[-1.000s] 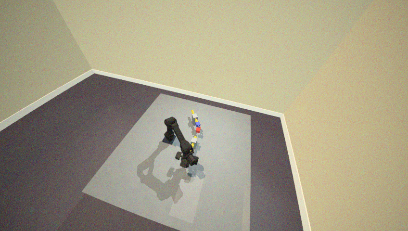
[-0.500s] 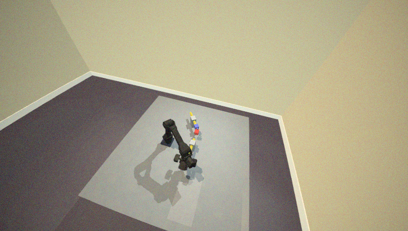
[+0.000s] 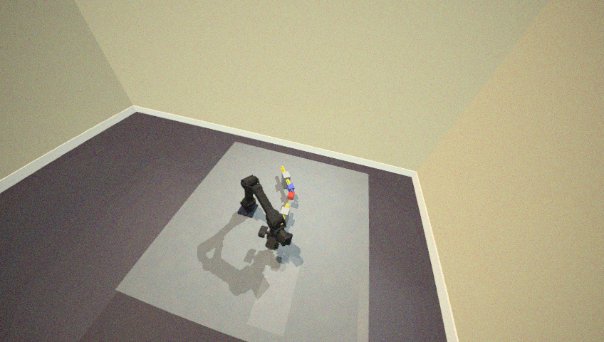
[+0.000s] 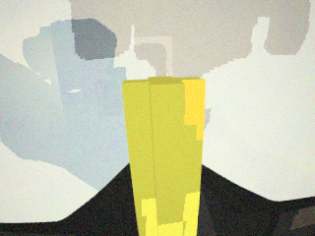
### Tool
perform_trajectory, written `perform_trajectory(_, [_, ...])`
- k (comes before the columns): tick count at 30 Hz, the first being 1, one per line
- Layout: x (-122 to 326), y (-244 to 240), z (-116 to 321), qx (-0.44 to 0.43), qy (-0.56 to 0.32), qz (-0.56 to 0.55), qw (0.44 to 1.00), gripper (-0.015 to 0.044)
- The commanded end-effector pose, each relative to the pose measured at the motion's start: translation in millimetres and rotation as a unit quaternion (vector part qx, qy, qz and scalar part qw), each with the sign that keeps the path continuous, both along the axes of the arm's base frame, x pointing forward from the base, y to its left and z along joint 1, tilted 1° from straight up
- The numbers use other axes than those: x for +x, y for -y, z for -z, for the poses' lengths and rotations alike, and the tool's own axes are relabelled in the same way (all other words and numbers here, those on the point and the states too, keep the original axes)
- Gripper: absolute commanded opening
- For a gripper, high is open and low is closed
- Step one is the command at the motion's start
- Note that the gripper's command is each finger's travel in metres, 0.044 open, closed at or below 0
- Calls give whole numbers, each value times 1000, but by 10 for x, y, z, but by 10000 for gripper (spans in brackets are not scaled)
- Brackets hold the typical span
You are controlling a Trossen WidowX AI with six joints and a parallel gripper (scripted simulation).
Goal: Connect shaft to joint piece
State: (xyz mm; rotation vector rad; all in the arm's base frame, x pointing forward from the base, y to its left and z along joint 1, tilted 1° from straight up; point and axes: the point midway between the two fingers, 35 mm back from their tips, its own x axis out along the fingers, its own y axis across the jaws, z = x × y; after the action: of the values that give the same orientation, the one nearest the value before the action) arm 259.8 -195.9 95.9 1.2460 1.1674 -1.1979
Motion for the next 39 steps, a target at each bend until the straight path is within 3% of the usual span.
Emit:
perform_trajectory(1, [2, -81, 7, 1, -2, 2, 1000, 0])
perform_trajectory(39, [22, -691, 9, 4, -3, 2, 1000, 0])
